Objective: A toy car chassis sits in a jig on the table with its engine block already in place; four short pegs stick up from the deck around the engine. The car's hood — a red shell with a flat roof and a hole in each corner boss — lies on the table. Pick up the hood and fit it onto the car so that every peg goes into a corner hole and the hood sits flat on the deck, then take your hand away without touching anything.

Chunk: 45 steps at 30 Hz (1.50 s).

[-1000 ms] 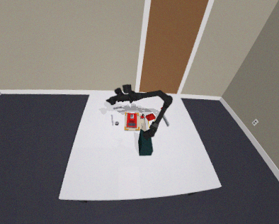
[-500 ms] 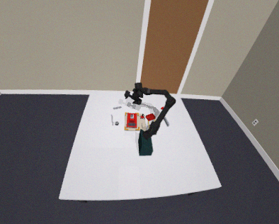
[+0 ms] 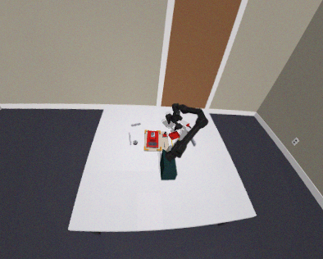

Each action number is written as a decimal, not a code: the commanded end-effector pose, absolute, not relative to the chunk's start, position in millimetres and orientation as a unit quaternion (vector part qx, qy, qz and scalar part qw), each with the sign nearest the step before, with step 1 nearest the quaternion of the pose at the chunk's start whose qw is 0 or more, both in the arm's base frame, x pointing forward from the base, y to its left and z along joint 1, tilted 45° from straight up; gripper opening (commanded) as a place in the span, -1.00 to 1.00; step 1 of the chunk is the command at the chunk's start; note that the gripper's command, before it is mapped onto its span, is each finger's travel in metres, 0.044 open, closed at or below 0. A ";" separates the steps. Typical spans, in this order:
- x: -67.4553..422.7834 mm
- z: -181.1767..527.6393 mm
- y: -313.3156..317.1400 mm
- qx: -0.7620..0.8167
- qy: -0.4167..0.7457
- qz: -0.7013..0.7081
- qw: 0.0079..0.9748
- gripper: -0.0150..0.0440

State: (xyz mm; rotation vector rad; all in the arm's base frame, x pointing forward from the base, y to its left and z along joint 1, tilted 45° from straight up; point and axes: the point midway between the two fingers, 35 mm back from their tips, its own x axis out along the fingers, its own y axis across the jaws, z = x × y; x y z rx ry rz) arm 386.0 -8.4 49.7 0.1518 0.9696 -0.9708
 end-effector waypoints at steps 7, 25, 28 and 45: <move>380.7 68.6 -43.1 0.097 0.409 -0.512 0.749 1.00; 383.5 57.4 -53.6 0.097 0.410 -0.512 0.749 1.00; 383.9 55.4 -55.4 0.097 0.410 -0.512 0.749 1.00; 385.5 44.5 -66.2 0.097 0.409 -0.512 0.749 1.00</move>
